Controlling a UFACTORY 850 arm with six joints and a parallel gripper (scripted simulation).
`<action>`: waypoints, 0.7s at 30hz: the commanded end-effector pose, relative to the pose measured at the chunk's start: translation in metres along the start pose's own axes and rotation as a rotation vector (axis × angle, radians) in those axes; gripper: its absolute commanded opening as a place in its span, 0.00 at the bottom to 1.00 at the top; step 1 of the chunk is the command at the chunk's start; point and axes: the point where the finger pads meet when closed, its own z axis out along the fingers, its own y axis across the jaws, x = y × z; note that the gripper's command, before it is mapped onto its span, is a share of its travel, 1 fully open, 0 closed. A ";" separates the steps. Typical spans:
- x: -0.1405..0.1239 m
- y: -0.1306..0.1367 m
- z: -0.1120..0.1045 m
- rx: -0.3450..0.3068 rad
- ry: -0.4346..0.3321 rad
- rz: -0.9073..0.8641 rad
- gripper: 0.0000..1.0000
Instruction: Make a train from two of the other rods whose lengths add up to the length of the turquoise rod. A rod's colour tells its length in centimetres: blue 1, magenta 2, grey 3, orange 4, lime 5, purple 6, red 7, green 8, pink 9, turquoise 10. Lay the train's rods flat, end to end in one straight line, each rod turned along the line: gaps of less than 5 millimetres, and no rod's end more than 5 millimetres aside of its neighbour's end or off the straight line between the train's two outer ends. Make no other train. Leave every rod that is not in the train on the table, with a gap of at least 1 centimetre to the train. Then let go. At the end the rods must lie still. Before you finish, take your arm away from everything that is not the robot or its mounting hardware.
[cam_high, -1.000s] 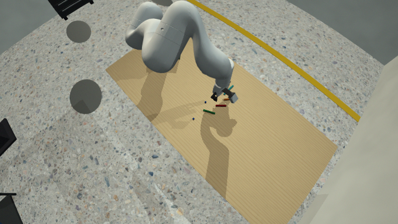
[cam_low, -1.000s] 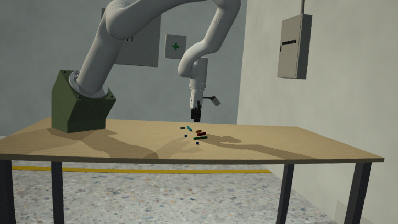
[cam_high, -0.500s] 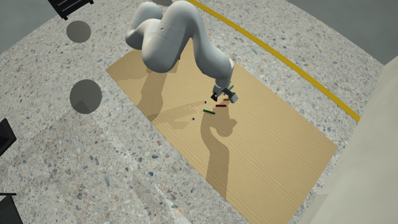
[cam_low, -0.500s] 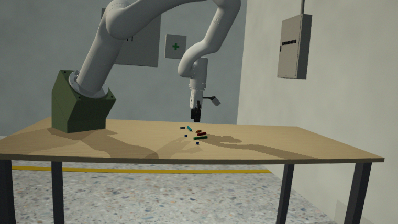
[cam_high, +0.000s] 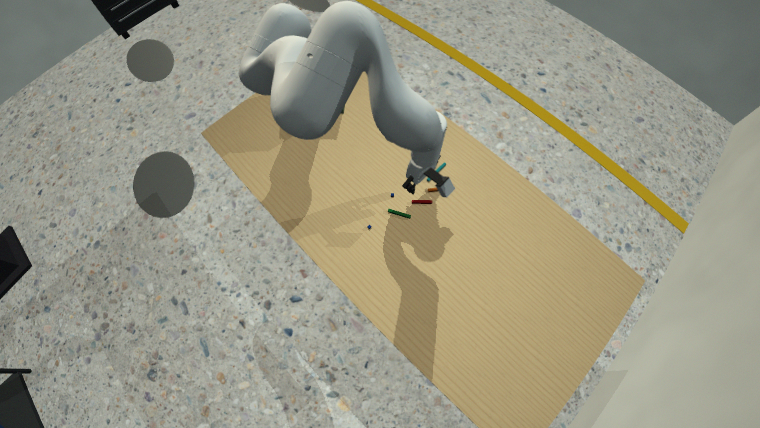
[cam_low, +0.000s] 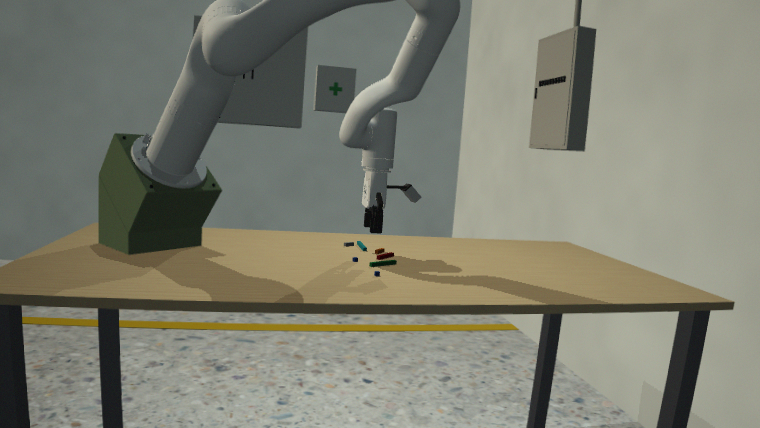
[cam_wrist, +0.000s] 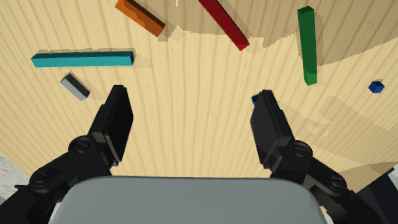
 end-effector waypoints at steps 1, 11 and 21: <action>0.000 -0.002 0.000 0.000 0.001 -0.006 1.00; -0.024 -0.086 -0.004 0.004 0.000 -0.336 1.00; -0.042 -0.127 -0.008 0.000 0.002 -0.506 0.24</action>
